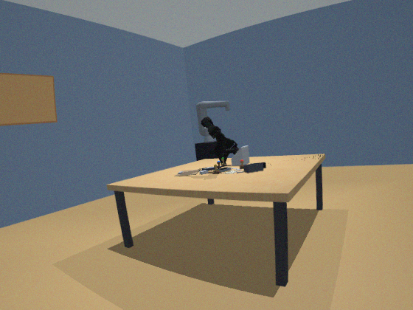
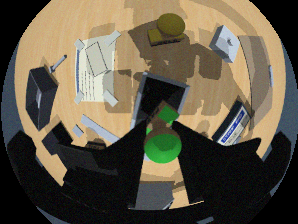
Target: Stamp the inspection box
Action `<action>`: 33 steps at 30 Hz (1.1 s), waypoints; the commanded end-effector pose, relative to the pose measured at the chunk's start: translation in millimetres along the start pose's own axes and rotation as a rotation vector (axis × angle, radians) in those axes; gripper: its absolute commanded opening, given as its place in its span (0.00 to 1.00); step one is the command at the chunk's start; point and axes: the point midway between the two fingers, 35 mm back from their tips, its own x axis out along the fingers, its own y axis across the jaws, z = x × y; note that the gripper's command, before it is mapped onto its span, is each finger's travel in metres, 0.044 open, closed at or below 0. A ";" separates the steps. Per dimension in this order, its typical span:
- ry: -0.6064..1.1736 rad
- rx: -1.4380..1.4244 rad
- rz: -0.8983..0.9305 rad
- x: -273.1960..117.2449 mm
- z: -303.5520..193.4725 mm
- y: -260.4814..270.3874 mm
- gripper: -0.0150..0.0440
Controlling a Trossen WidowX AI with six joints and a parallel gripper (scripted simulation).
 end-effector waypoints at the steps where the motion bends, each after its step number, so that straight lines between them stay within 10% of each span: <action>1: 0.000 -0.010 -0.008 3.6 -1.4 -0.6 0.25; 33: 0.000 0.001 -0.009 17.3 -2.3 -1.4 0.25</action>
